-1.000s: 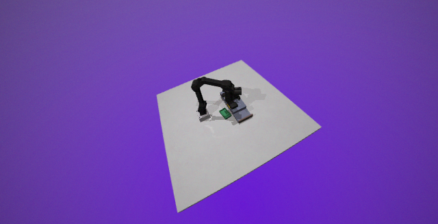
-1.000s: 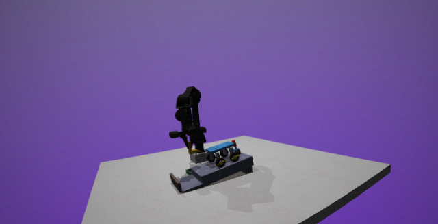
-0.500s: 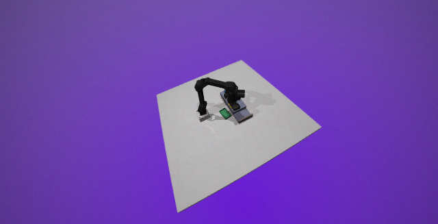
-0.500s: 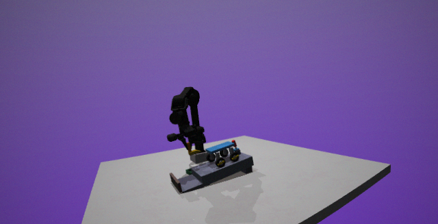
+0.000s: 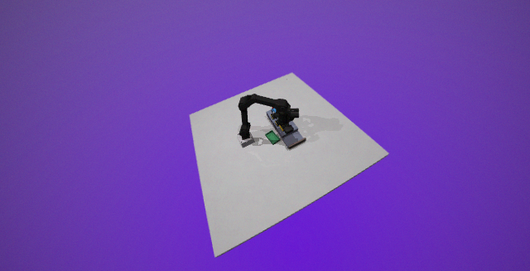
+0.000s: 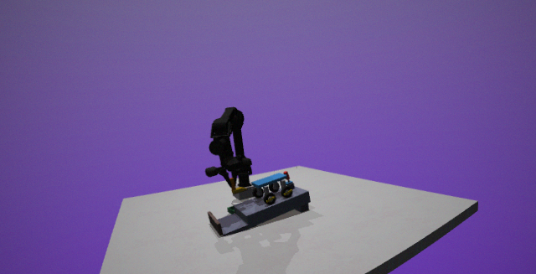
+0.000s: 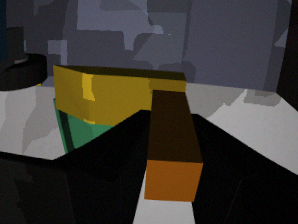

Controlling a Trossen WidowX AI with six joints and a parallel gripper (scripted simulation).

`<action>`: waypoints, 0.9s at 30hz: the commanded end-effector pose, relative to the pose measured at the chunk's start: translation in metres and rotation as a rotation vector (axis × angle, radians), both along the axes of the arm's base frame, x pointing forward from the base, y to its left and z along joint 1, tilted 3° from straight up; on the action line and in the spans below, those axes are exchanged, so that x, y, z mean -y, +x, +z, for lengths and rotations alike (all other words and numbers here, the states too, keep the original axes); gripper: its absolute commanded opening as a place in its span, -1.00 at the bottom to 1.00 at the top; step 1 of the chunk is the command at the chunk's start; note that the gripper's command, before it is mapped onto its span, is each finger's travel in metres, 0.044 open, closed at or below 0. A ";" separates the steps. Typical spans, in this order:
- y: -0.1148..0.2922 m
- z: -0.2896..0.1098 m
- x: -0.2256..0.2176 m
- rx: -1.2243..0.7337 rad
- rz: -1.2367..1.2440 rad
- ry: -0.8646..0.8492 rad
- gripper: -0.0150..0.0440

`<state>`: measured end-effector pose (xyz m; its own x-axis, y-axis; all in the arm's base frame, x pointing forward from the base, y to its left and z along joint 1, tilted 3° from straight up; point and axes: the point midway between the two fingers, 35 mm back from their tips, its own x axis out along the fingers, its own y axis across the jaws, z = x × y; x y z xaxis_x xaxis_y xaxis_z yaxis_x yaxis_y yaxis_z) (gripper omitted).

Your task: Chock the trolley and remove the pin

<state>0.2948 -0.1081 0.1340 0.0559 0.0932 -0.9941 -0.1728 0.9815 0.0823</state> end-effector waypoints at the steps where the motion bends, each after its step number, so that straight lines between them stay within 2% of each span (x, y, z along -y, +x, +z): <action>1: 0.000 -0.012 -0.002 -0.010 -0.005 0.008 -0.49; 18: 0.002 -0.053 -0.006 -0.010 -0.005 0.008 -0.49; 27: 0.001 -0.053 -0.011 -0.010 -0.005 0.009 -0.49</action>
